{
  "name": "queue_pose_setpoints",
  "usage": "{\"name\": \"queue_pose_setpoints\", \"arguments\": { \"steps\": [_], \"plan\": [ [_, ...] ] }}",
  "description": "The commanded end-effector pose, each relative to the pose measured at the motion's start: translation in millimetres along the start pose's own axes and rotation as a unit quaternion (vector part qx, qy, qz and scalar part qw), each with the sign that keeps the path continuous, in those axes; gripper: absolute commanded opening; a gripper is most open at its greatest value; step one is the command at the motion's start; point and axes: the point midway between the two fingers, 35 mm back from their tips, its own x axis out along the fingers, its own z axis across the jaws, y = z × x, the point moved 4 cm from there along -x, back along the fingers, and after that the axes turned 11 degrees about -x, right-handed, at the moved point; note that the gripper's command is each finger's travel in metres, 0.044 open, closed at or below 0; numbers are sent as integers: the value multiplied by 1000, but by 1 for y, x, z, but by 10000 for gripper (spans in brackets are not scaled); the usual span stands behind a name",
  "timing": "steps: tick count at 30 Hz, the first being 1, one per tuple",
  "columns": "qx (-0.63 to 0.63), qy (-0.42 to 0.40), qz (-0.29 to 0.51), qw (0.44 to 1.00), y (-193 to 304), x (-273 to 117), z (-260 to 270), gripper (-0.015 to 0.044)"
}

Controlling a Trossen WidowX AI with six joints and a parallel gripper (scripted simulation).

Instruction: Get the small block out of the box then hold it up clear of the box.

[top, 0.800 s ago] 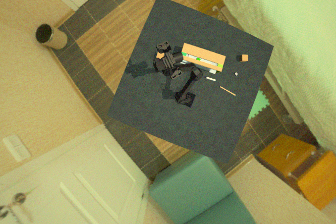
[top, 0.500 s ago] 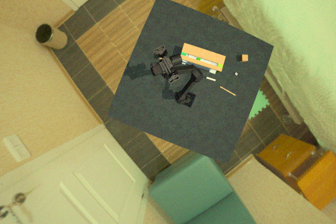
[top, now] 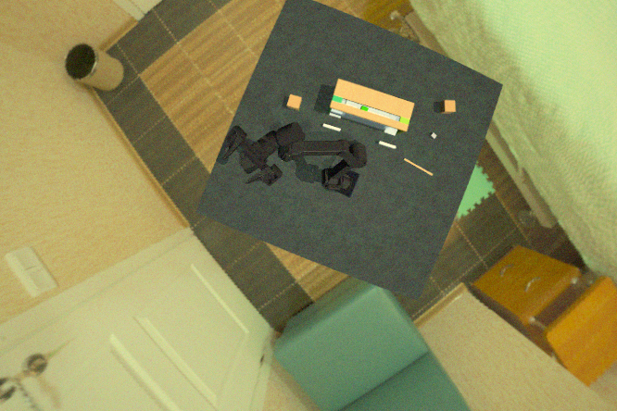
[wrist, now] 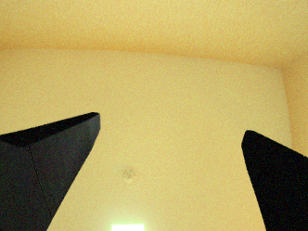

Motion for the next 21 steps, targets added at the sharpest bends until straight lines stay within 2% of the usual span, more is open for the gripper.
{"name": "queue_pose_setpoints", "arguments": {
  "steps": [1, 6, 11, 21],
  "plan": [
    [39, -24, -82, 996, -46, 4, 7, 400],
    [84, -71, -194, 975, -106, -6, 20, 400],
    [123, -139, -297, 937, -161, -33, 39, 400],
    [177, -324, -452, 812, -233, -130, 88, 400]
  ]
}}
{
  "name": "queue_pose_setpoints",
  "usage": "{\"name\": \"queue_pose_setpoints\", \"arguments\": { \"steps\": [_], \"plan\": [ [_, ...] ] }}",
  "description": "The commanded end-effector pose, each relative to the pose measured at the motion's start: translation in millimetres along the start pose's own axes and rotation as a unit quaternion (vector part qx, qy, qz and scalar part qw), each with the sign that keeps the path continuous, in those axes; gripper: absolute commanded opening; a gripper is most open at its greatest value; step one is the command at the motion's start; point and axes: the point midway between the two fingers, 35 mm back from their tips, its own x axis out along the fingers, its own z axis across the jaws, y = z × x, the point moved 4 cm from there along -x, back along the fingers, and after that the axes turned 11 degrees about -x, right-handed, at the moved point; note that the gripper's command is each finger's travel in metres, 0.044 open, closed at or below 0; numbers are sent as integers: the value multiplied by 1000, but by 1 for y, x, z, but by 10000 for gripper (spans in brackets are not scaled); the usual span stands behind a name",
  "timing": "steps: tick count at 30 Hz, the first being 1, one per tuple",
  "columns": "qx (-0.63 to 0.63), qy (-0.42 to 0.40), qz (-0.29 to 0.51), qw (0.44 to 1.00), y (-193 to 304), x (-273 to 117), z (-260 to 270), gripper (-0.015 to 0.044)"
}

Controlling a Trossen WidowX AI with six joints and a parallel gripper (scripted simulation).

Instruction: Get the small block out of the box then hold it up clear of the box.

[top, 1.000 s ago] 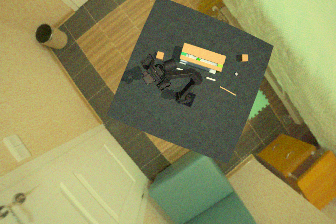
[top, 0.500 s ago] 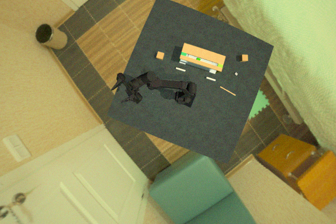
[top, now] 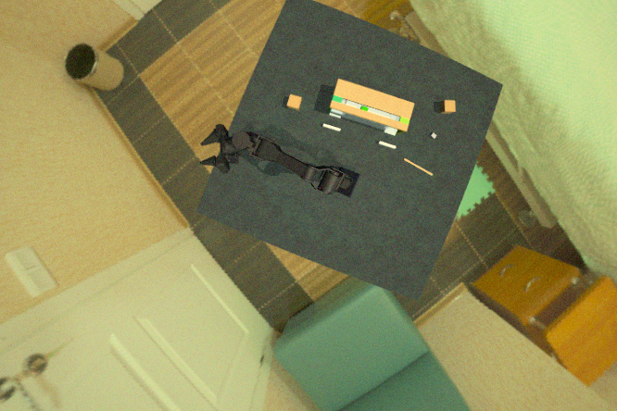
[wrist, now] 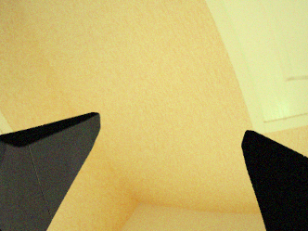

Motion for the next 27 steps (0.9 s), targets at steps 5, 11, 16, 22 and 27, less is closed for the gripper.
{"name": "queue_pose_setpoints", "arguments": {
  "steps": [5, 11, 16, 22, 27],
  "plan": [
    [90, -173, -95, 976, -55, -14, 88, 400],
    [159, -310, -135, 927, -86, -53, 151, 400],
    [216, -423, -147, 868, -105, -100, 195, 400],
    [283, -550, -132, 775, -120, -170, 234, 400],
    [337, -645, -97, 679, -127, -237, 253, 400]
  ]
}}
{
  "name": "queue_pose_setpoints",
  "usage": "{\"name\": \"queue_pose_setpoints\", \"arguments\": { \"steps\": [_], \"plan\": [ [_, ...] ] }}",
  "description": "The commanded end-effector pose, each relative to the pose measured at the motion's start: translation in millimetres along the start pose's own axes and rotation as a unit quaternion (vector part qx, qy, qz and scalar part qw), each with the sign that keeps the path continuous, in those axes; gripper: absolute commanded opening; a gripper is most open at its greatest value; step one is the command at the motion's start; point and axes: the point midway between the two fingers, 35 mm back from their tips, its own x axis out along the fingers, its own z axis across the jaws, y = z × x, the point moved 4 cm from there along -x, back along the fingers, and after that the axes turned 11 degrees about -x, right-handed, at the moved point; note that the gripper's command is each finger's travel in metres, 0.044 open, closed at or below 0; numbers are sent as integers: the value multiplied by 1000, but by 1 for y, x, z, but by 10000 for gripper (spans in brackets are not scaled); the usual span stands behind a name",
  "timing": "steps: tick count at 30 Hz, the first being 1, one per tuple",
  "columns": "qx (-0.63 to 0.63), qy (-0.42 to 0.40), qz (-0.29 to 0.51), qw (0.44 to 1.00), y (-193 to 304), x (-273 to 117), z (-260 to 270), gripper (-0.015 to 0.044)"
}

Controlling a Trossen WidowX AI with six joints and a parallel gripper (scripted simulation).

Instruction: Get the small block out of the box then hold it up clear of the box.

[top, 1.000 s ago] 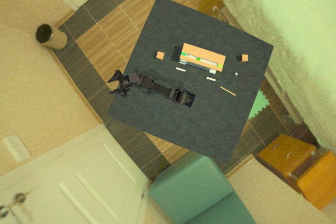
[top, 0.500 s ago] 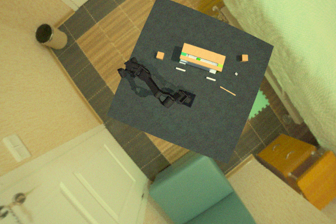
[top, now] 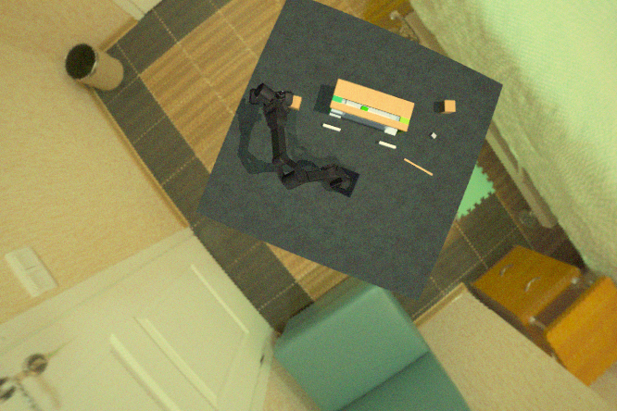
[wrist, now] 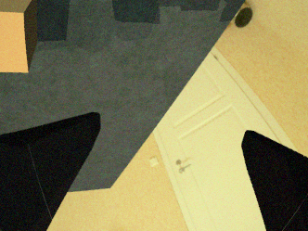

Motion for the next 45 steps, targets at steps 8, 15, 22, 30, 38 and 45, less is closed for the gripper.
{"name": "queue_pose_setpoints", "arguments": {
  "steps": [8, 15, 22, 30, 38, 45],
  "plan": [
    [234, -216, 47, 947, 29, -27, 144, 400],
    [374, -337, 78, 860, 26, -74, 224, 400],
    [552, -437, 60, 708, -11, -131, 296, 400],
    [668, -472, 38, 574, -45, -173, 324, 400],
    [668, -472, 38, 574, -47, -169, 326, 400],
    [668, -472, 39, 574, -53, -160, 329, 400]
  ]
}}
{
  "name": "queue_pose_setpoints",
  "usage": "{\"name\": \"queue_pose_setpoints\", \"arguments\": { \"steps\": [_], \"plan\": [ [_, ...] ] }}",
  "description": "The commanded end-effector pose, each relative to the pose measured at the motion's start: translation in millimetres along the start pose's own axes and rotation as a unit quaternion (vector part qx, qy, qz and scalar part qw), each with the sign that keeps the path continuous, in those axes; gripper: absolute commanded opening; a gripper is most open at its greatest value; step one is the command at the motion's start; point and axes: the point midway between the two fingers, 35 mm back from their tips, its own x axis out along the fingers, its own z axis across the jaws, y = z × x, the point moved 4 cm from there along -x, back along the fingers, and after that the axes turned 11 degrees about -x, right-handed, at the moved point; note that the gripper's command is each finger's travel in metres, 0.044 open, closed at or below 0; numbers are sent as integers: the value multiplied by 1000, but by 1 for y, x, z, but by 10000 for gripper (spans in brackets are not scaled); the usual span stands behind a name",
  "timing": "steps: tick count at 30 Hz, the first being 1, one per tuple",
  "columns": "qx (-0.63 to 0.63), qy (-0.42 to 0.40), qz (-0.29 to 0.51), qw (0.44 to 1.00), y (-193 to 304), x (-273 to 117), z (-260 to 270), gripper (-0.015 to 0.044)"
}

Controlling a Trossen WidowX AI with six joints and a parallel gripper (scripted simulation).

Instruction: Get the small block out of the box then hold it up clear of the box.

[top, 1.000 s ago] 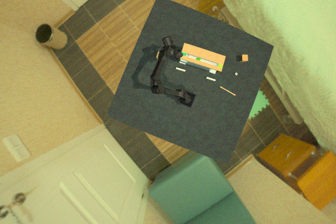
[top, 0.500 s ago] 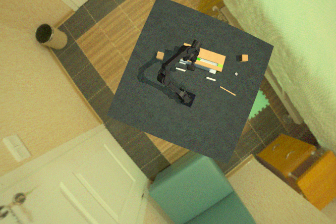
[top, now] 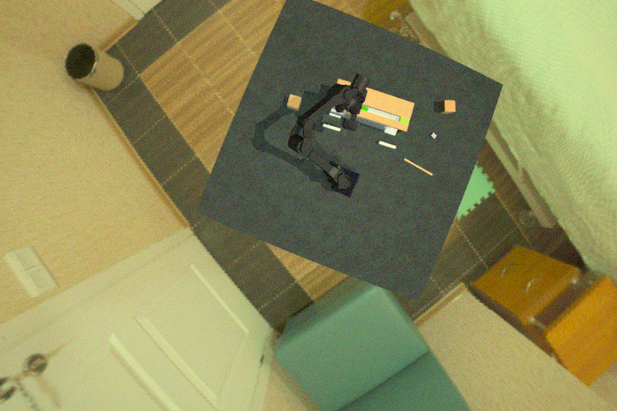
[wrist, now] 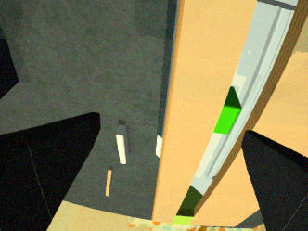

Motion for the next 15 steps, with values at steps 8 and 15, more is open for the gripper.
{"name": "queue_pose_setpoints", "arguments": {
  "steps": [8, 15],
  "plan": [
    [1, -4, -1, 1000, -7, 19, 1, 400],
    [1, -4, -1, 1000, -12, 30, 1, 400]
  ]
}}
